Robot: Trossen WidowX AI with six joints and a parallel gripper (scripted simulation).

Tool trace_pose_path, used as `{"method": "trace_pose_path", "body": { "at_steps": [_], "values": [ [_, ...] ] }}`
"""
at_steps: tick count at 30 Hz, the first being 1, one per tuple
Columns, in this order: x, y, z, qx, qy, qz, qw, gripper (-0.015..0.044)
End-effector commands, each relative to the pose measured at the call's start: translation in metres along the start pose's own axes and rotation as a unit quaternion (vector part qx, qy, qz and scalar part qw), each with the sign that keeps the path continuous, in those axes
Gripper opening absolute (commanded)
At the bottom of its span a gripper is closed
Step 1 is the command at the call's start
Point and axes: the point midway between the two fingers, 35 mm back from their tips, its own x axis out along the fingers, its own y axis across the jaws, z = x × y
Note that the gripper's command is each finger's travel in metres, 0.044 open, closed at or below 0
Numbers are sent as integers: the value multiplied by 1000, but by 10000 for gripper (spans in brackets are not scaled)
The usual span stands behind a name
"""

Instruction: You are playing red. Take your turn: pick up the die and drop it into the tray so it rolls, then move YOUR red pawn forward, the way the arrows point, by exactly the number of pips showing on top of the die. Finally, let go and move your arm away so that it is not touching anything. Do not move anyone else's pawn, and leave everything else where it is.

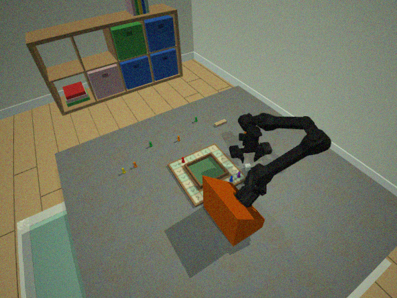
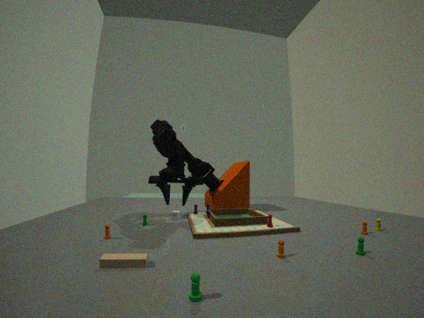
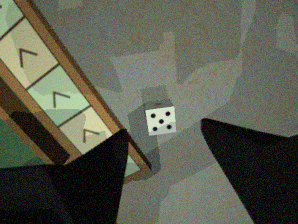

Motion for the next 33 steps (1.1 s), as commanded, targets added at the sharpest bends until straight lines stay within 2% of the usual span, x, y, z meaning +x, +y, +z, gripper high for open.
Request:
{"method": "trace_pose_path", "body": {
  "at_steps": [1,23,29,33],
  "values": [
    [7,1,-2,-3,2,0,1000,275],
    [38,0,-3,-3,2,0,1000,275],
    [38,0,-3,-3,2,0,1000,118],
    [38,0,-3,-3,2,0,1000,91]
  ]
}}
